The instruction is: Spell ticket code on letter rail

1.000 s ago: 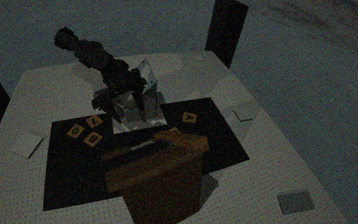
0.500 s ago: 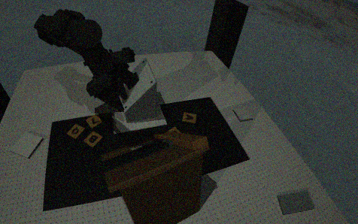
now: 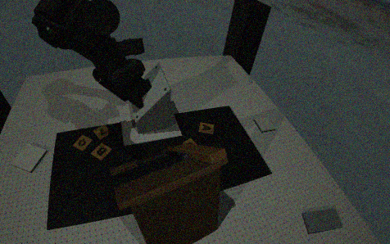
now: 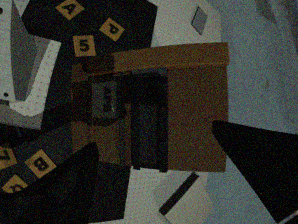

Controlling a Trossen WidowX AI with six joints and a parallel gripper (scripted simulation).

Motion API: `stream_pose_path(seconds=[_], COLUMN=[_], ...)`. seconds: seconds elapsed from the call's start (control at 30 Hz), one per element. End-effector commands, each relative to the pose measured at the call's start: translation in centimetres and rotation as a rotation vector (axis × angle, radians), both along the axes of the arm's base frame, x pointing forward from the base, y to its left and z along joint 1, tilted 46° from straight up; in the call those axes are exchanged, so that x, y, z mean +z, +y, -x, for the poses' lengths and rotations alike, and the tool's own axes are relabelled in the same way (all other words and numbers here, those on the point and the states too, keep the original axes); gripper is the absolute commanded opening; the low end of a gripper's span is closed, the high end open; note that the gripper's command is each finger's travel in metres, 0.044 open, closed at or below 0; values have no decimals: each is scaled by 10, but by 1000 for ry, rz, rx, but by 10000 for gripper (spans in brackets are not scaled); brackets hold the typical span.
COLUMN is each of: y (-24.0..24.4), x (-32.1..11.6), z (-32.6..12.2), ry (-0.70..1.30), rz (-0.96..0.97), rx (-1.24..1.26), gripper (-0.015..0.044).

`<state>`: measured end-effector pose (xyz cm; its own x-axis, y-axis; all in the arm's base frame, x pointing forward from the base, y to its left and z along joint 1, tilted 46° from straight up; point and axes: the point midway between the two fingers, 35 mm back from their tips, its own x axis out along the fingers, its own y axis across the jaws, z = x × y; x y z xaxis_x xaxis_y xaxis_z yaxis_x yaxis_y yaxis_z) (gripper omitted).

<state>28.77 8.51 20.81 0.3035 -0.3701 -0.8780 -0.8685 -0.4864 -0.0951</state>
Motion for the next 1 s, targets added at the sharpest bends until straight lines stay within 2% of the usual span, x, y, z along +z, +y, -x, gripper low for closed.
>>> stream_pose_path(seconds=[0.0, 0.13, 0.27, 0.63, 0.67, 0.77, 0.97], y=[1, 0, -14, -14, -12, 10, 58], x=[2, 4, 30, 30, 28, -9, -106], z=[-1, -1, 4, 4, 3, -10, -19], ry=[3, 3, 4, 4, 4, 12, 14], rz=[-2, -2, -1, -1, -2, -18, -21], rx=[7, 7, 7, 7, 1, -89, -311], gripper=[440, 440, 440, 440, 414, 340, 340])
